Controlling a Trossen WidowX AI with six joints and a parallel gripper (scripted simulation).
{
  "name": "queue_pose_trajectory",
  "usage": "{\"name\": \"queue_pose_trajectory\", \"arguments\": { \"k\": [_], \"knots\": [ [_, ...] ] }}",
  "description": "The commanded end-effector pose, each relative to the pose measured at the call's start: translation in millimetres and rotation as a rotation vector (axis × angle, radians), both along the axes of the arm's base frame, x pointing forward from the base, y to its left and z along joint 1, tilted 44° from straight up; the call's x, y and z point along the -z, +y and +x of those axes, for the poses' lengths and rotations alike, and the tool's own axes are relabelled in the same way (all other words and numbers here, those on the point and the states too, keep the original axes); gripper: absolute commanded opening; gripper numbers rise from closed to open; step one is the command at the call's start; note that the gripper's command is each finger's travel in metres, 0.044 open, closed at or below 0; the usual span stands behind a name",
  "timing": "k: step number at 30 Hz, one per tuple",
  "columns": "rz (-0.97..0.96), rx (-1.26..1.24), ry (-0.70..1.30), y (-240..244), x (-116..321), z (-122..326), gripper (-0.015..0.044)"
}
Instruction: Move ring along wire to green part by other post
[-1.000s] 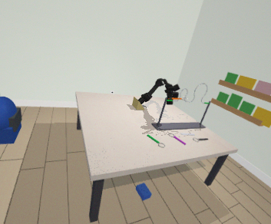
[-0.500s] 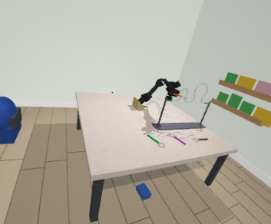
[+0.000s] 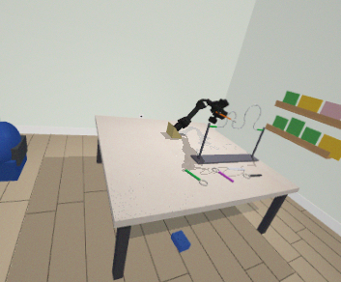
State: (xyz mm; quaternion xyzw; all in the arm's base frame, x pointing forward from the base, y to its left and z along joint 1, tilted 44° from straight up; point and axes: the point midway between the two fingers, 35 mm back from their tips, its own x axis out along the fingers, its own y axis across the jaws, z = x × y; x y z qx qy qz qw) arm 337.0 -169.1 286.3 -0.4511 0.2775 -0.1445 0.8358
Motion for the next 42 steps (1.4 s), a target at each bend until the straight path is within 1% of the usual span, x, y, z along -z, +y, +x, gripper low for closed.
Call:
{"name": "queue_pose_trajectory", "arguments": {
  "k": [1, 7, 16, 24, 42],
  "knots": [
    [-0.024, 0.004, 0.002, -3, -8, -1, -0.0150],
    [0.011, 0.003, -0.004, -3, -10, -1, -0.0150],
    [0.148, 0.001, -0.026, 1, -5, 0, -0.0150],
    [0.307, -0.001, -0.052, 8, 3, 2, -0.0150],
    [0.746, -0.008, -0.122, 34, 18, 6, -0.0150]
  ]
}}
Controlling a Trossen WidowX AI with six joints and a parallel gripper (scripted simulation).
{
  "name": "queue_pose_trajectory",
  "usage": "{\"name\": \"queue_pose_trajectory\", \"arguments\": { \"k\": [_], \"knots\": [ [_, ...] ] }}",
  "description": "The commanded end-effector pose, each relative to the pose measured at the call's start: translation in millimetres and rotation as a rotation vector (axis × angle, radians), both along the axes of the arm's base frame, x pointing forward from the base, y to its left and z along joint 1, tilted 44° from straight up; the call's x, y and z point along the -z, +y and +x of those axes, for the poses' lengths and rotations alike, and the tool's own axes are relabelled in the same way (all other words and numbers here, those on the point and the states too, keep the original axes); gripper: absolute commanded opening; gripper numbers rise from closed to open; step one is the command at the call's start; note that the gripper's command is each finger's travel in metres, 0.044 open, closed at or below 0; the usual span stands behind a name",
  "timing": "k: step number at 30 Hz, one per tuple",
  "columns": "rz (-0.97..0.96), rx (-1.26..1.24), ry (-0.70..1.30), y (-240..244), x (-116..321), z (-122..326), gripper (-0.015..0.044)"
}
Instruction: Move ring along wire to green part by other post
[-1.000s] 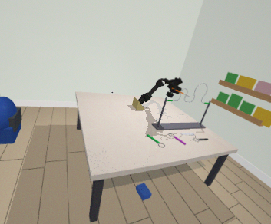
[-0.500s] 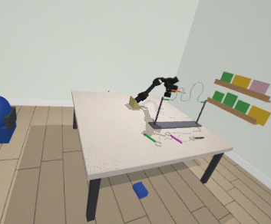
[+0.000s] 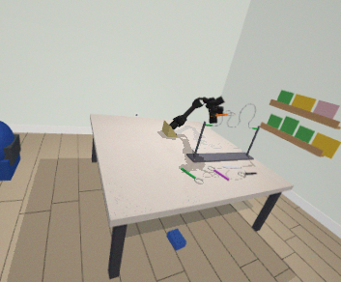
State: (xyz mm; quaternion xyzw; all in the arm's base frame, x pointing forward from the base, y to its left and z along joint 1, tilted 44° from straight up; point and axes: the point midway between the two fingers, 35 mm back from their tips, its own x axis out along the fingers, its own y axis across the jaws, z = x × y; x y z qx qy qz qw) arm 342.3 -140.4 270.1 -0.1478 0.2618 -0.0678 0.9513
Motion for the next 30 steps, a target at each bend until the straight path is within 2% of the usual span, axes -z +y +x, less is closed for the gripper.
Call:
{"name": "queue_pose_trajectory", "arguments": {
  "k": [1, 30],
  "knots": [
    [0.109, -0.002, -0.016, 7, 3, 1, -0.0150],
    [0.825, -0.015, -0.134, 57, -2, 9, -0.0150]
  ]
}}
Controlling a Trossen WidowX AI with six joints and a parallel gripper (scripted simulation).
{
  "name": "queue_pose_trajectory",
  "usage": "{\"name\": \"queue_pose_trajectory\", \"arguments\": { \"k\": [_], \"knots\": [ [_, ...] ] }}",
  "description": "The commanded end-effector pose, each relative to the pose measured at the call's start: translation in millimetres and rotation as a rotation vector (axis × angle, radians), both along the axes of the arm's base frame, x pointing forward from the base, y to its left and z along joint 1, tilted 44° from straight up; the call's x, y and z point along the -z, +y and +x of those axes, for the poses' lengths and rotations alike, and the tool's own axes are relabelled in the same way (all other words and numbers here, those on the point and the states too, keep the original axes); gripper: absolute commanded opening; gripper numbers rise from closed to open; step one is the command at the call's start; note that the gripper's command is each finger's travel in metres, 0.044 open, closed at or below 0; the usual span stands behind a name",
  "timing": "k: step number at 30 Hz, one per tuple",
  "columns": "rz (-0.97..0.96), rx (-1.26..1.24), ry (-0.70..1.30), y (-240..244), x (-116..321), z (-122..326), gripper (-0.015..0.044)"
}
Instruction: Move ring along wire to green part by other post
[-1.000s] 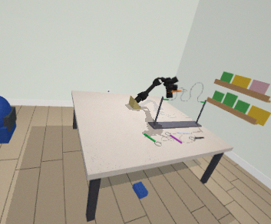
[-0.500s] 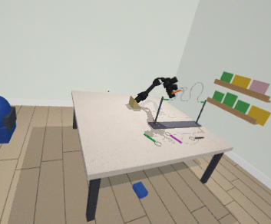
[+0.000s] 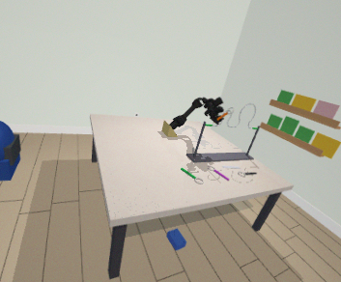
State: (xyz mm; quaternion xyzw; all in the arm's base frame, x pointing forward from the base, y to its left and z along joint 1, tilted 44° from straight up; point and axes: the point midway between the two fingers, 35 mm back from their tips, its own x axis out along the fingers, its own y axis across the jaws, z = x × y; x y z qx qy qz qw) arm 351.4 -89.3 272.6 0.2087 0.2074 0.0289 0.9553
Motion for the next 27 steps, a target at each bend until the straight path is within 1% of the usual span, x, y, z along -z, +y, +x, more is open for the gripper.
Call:
{"name": "queue_pose_trajectory", "arguments": {
  "k": [1, 27],
  "knots": [
    [0.110, -0.005, -0.011, 8, 0, 0, -0.0150],
    [0.753, -0.017, -0.119, 39, -33, 5, -0.0150]
  ]
}}
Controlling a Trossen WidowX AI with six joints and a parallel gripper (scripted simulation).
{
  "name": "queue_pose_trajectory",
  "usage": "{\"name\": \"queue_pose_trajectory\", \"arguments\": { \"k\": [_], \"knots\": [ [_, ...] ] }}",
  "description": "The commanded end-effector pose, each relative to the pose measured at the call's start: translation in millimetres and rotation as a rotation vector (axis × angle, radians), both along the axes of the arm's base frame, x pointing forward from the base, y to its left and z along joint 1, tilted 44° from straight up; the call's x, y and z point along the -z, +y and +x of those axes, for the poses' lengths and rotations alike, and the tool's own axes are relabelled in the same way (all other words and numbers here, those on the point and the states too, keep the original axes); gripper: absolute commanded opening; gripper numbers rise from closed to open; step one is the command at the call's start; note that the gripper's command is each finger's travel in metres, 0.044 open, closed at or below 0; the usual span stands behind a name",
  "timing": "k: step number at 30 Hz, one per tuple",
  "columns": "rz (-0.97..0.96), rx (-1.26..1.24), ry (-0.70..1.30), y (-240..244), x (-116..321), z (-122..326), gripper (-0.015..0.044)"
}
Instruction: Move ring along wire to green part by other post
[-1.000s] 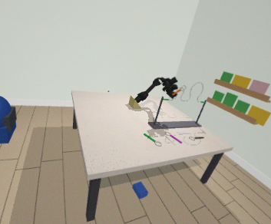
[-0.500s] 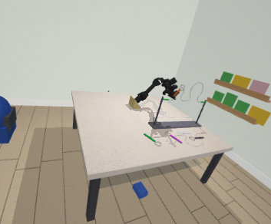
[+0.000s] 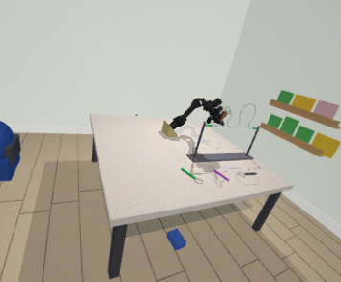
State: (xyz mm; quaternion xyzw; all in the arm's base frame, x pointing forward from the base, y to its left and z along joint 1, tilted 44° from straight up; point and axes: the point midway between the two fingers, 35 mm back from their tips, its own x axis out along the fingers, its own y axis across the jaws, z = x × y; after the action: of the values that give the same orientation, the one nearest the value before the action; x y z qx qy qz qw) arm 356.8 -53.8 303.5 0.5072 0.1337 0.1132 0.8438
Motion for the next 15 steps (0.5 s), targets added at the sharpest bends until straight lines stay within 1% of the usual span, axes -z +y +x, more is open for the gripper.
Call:
{"name": "queue_pose_trajectory", "arguments": {
  "k": [1, 10, 15],
  "knots": [
    [0.108, -0.008, -0.010, 5, -3, 0, -0.0150],
    [0.317, -0.012, -0.045, 9, -18, 0, -0.0150],
    [0.397, -0.014, -0.059, 10, -23, 0, -0.0150]
  ]
}}
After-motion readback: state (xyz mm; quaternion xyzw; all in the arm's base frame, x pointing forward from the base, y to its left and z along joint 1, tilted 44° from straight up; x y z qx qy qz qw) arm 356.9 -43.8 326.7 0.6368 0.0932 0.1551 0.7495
